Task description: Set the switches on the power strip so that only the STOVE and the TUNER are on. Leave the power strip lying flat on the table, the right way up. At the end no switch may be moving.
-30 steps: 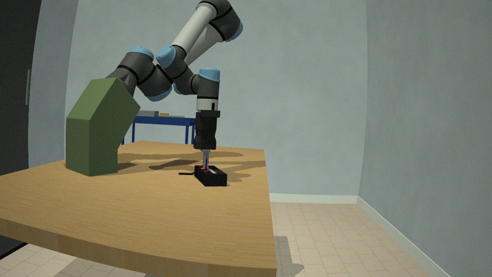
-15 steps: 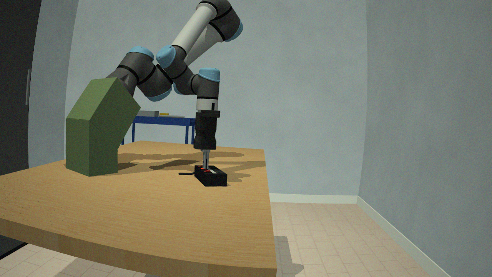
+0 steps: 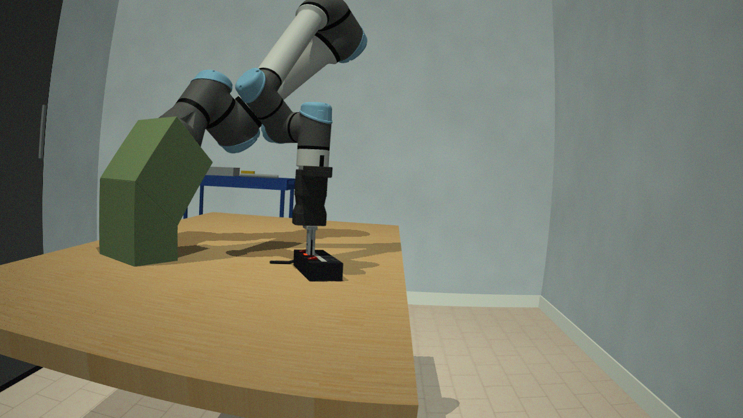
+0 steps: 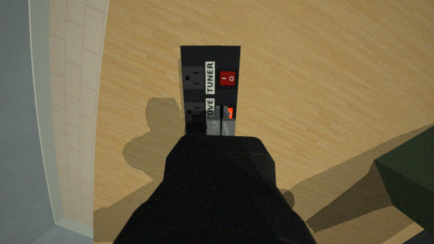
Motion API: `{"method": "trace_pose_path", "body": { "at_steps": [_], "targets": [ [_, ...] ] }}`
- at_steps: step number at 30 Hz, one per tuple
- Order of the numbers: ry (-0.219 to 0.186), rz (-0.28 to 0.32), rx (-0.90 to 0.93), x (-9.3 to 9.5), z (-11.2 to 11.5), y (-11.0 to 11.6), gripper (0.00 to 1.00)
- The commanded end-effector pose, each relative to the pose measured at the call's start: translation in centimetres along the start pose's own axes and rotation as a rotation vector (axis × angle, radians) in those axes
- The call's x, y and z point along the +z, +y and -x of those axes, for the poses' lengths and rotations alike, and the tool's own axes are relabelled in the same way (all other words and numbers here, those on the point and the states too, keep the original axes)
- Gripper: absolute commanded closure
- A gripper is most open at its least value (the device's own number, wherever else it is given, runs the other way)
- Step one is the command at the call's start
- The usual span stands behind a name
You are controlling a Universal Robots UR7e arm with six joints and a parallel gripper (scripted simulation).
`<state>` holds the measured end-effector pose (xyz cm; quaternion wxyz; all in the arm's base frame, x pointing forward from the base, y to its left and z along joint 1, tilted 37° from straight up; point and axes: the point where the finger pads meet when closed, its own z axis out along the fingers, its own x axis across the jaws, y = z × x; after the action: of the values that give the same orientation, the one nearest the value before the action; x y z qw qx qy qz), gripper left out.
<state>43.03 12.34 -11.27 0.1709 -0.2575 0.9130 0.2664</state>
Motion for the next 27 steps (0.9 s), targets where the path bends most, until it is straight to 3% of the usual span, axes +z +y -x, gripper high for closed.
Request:
{"method": "trace_pose_path", "body": {
  "at_steps": [1,15,27],
  "targets": [
    [0.001,0.002,-0.001,0.1,0.0,0.0,1.0],
    [0.001,0.002,-0.001,-3.3,0.0,0.0,1.0],
    [0.001,0.002,-0.001,-3.9,0.0,0.0,1.0]
  ]
}}
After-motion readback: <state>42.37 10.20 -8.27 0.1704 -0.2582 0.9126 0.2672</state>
